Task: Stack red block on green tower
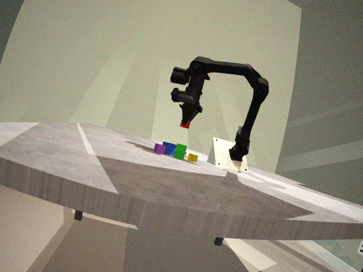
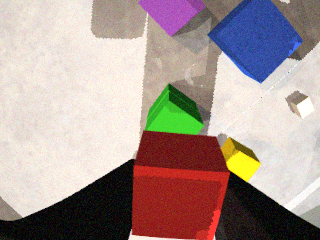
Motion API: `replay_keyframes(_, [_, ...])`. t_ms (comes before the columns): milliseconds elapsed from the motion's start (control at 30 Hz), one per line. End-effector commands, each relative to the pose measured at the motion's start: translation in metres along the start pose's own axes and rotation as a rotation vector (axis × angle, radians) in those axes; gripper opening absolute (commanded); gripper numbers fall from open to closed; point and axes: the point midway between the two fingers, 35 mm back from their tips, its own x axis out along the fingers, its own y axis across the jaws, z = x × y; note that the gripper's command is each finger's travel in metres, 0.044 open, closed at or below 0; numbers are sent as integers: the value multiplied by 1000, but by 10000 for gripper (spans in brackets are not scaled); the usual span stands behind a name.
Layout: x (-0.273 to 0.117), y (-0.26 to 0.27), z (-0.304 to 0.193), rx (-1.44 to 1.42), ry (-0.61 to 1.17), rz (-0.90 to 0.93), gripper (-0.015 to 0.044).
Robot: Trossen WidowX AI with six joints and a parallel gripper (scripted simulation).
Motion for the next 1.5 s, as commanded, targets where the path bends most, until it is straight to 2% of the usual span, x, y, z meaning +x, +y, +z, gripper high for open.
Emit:
replay_keyframes(0, [4,1,-7,14,12,5,0])
replay_keyframes(767, [64,0,-11,13,12,7,0])
replay_keyframes(1467, [65,0,-11,13,12,7,0])
